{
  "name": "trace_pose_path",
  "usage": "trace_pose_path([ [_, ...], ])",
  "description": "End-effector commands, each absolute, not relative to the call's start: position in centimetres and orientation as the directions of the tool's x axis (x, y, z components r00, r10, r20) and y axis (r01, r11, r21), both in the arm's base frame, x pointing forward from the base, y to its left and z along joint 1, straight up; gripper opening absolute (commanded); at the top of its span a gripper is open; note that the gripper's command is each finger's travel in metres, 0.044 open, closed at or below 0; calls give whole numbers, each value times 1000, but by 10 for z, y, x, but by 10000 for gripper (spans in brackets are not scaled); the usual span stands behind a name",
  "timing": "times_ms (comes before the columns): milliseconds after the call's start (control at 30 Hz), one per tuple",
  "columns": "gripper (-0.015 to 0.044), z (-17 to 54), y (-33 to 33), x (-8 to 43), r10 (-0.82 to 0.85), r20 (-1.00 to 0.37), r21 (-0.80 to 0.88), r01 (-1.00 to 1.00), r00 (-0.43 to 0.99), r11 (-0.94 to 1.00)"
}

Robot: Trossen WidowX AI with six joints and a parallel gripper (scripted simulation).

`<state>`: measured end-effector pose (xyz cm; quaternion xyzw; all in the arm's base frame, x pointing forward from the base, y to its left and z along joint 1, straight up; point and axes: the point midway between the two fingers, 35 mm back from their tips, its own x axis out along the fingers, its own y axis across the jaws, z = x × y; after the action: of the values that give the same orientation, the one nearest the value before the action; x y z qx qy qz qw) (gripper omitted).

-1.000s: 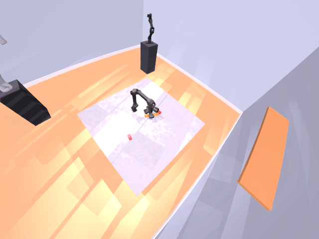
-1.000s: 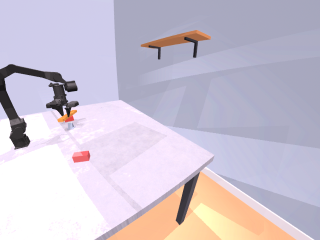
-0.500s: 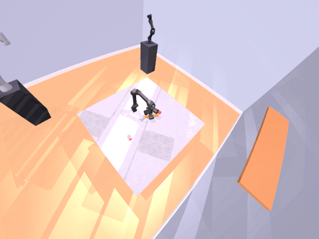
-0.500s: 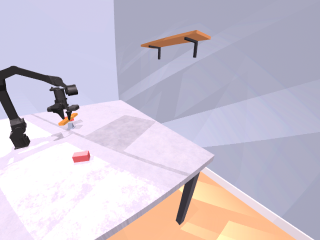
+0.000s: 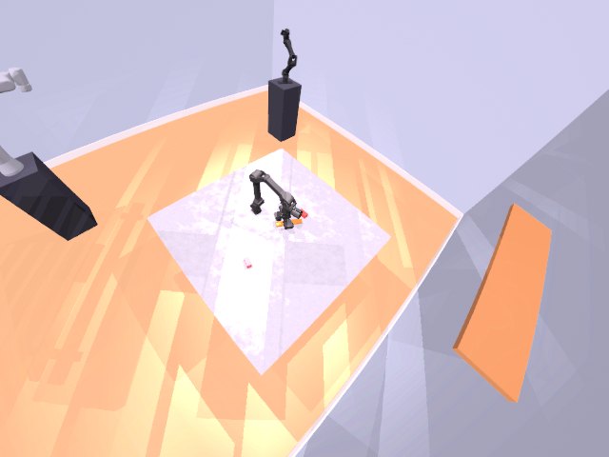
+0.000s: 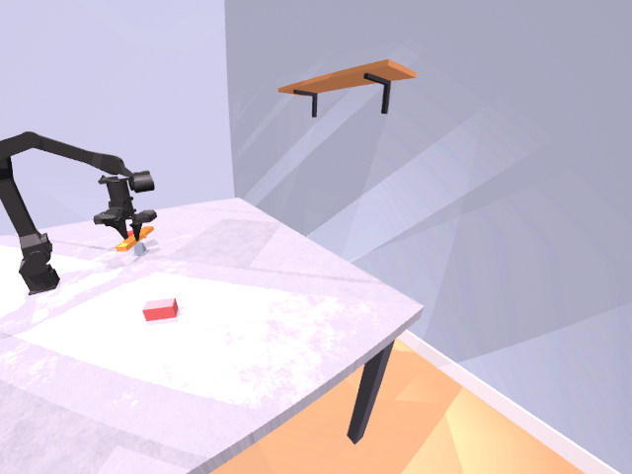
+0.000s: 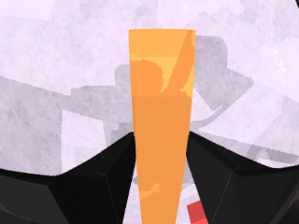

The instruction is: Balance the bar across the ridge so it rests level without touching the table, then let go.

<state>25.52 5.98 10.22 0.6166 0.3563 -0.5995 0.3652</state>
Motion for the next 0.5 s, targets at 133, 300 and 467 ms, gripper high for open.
trace_pose_path([
  [133, 0, 102, 61, 255, 7, -1000, 21, 876, 28, -482],
  [300, 0, 102, 61, 255, 7, -1000, 21, 876, 28, -482],
  [467, 0, 101, 61, 255, 7, -1000, 21, 876, 28, -482],
])
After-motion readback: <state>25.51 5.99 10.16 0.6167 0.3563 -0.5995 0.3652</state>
